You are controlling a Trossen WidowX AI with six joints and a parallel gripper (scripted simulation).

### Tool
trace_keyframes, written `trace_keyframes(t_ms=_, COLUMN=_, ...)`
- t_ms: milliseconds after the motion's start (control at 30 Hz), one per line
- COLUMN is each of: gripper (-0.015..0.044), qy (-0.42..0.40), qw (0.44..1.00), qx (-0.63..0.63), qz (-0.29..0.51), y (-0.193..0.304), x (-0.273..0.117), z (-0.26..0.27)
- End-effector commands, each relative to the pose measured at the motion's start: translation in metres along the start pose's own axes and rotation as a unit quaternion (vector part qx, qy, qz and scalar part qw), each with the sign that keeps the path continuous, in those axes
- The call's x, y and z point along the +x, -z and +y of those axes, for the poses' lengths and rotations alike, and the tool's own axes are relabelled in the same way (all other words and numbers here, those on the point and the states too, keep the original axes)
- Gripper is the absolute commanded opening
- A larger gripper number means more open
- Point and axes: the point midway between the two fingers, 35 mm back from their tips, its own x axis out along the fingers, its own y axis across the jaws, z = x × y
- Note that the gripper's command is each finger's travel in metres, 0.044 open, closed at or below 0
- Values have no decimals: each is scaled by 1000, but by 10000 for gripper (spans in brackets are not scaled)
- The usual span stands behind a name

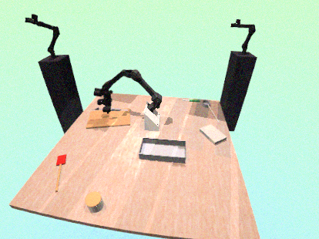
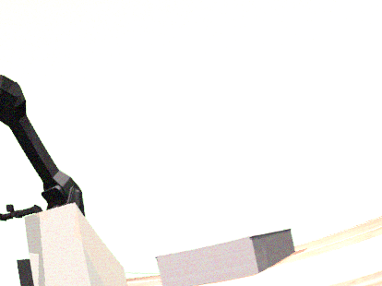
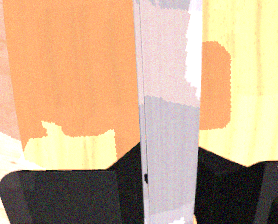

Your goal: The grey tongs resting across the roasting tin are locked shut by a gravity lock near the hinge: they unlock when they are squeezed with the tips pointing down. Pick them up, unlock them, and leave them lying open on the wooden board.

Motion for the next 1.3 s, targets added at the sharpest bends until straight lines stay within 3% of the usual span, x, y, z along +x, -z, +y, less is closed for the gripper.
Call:
trace_keyframes(t_ms=0, gripper=-150, qy=3, qw=1000, qx=-1, qz=-3, y=3, x=7, z=0)
trace_keyframes(t_ms=433, gripper=-150, qy=4, qw=1000, qx=-1, qz=-8, y=6, x=15, z=1)
trace_keyframes(t_ms=1167, gripper=427, qy=2, qw=1000, qx=0, qz=-7, y=6, x=15, z=1)
trace_keyframes(t_ms=1267, gripper=440, qy=2, qw=1000, qx=0, qz=-7, y=6, x=15, z=1)
